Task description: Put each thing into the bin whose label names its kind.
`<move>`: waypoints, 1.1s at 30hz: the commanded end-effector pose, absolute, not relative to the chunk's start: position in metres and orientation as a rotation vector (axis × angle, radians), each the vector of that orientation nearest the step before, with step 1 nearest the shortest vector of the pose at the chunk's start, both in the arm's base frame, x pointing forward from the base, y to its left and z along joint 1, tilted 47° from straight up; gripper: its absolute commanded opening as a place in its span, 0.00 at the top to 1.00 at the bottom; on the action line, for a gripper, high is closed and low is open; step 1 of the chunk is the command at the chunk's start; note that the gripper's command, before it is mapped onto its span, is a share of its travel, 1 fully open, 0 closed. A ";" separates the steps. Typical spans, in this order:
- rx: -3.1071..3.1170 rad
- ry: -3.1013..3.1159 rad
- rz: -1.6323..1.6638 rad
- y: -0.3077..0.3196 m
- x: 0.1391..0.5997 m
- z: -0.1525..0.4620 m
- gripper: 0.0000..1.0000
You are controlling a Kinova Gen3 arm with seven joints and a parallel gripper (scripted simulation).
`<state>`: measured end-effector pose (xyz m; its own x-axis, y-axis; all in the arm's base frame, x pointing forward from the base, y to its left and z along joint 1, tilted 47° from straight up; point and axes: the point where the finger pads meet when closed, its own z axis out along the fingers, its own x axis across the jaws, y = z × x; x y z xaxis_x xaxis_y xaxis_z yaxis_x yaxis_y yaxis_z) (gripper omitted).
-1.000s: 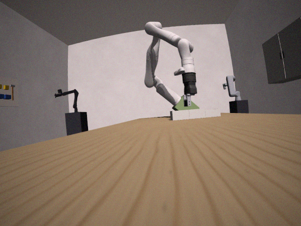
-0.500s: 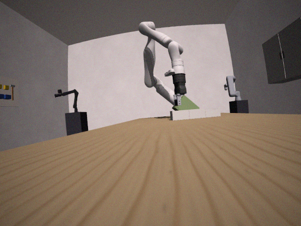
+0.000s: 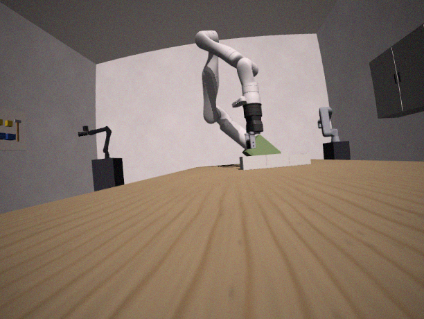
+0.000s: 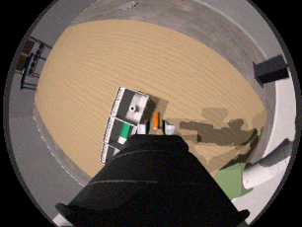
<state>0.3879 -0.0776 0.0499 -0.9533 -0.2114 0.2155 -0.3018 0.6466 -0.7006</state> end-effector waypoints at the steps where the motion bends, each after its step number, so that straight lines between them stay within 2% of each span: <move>1: 0.431 -2.747 1.200 -0.077 0.388 0.050 0.40; 19: 0.431 -2.747 1.200 -0.077 0.388 0.050 0.40; 33: 0.431 -2.747 1.200 -0.113 0.386 0.019 0.40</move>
